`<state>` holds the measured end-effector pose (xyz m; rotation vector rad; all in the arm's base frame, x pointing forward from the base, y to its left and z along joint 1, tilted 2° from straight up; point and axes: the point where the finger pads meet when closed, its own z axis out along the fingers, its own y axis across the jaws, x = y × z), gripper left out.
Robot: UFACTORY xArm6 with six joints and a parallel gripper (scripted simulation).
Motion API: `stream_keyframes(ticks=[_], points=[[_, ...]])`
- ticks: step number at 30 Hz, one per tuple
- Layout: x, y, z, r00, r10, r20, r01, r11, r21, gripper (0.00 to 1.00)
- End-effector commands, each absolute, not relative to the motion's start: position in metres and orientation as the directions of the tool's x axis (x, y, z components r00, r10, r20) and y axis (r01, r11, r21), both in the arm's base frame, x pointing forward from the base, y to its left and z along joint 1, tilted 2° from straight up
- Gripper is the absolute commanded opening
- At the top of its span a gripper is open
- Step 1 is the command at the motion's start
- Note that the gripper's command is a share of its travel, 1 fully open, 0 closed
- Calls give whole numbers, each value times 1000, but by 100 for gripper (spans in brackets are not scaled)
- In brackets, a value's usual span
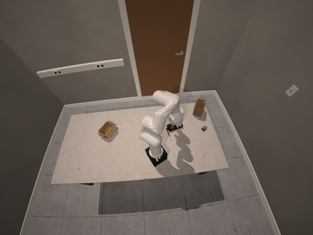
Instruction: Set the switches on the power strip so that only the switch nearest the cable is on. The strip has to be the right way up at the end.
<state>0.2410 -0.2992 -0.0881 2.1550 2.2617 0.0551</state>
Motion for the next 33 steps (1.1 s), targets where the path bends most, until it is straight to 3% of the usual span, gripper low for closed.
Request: stream_keyframes(ticks=[1, 33], points=[[242, -300, -88, -49, 999, 10, 998, 48, 39, 0], [241, -300, -56, -49, 999, 10, 998, 48, 39, 0]])
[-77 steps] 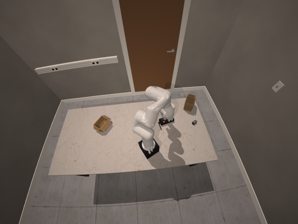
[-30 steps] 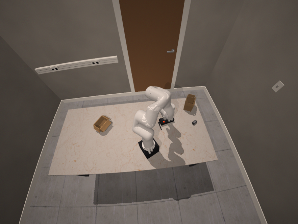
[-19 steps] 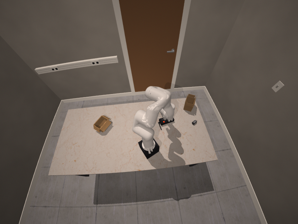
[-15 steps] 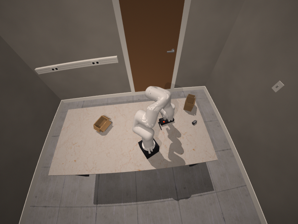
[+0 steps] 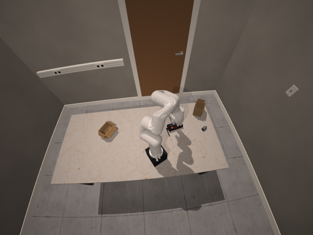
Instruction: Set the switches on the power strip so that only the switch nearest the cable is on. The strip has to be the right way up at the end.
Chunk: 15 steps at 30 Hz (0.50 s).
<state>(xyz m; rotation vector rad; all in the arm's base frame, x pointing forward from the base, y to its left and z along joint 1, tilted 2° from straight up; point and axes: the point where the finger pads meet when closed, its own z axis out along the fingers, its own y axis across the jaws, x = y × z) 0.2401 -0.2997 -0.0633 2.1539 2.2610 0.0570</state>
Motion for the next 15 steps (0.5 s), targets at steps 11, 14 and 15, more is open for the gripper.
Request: stream_keyframes(ticks=[11, 14, 15], points=[[240, -300, -52, -49, 999, 10, 998, 48, 39, 0], [240, -300, -52, -49, 999, 10, 998, 48, 39, 0], [240, -300, -52, -49, 999, 10, 998, 48, 39, 0]])
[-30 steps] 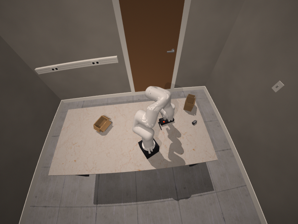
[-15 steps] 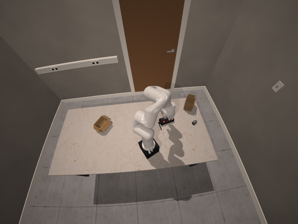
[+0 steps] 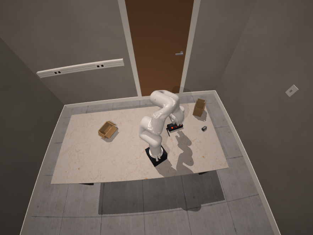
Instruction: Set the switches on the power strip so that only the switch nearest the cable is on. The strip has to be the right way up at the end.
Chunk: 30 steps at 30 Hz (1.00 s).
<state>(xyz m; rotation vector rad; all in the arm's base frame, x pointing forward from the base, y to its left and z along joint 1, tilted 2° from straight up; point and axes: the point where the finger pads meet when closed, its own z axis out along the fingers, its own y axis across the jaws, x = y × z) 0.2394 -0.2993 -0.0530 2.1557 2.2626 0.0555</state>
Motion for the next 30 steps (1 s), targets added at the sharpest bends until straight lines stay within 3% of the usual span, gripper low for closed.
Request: stream_keyframes(ticks=[1, 30], points=[[240, -300, -52, -49, 999, 10, 998, 48, 39, 0], [241, -345, -38, -49, 999, 10, 998, 48, 39, 0]])
